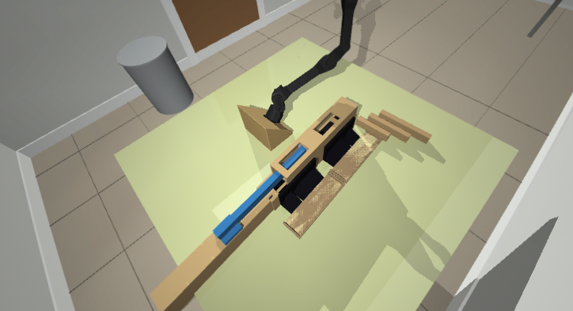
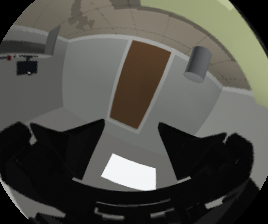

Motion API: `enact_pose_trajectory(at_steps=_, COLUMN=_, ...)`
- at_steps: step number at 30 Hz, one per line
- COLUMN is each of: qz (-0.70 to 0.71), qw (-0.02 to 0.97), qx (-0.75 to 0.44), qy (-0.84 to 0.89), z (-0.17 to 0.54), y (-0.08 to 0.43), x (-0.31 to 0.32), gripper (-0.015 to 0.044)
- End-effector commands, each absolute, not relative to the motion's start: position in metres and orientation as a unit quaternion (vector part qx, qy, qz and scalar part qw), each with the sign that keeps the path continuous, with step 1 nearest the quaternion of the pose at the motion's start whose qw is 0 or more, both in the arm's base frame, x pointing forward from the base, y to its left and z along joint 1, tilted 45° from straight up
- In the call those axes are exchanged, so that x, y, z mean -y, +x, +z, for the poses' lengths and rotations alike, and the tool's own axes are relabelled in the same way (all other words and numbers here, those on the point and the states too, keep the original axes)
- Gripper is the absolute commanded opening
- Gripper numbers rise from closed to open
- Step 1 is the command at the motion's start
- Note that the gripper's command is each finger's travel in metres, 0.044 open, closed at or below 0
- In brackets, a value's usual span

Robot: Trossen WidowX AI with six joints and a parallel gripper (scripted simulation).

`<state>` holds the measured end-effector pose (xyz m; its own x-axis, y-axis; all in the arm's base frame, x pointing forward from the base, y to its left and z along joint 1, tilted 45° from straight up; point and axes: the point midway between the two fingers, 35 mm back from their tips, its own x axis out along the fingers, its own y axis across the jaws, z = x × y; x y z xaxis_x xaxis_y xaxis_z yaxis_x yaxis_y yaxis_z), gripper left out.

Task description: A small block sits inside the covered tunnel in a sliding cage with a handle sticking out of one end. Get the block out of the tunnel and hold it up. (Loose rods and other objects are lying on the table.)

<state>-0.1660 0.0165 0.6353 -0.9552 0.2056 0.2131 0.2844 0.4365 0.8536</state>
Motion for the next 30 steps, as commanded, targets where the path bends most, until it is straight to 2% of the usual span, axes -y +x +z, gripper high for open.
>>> enact_pose_trajectory(at_steps=1, qz=-0.511, qw=0.039, qx=0.847, qy=-0.145, z=0.635, y=-0.166, x=-0.016, gripper=0.0426)
enact_pose_trajectory(at_steps=2, qz=-0.512, qw=0.039, qx=0.846, qy=-0.143, z=0.635, y=-0.167, x=-0.016, gripper=0.044)
enact_pose_trajectory(at_steps=10, qz=-0.608, qw=0.062, qx=0.791, qy=-0.026, z=0.611, y=-0.193, x=0.042, gripper=0.044)
enact_pose_trajectory(at_steps=17, qz=-0.748, qw=0.139, qx=0.63, qy=0.156, z=0.555, y=-0.205, x=0.143, gripper=0.044)
enact_pose_trajectory(at_steps=23, qz=-0.81, qw=0.243, qx=0.449, qy=0.289, z=0.496, y=-0.179, x=0.223, gripper=0.044)
enact_pose_trajectory(at_steps=30, qz=-0.808, qw=0.372, qx=0.244, qy=0.386, z=0.434, y=-0.12, x=0.283, gripper=0.044)
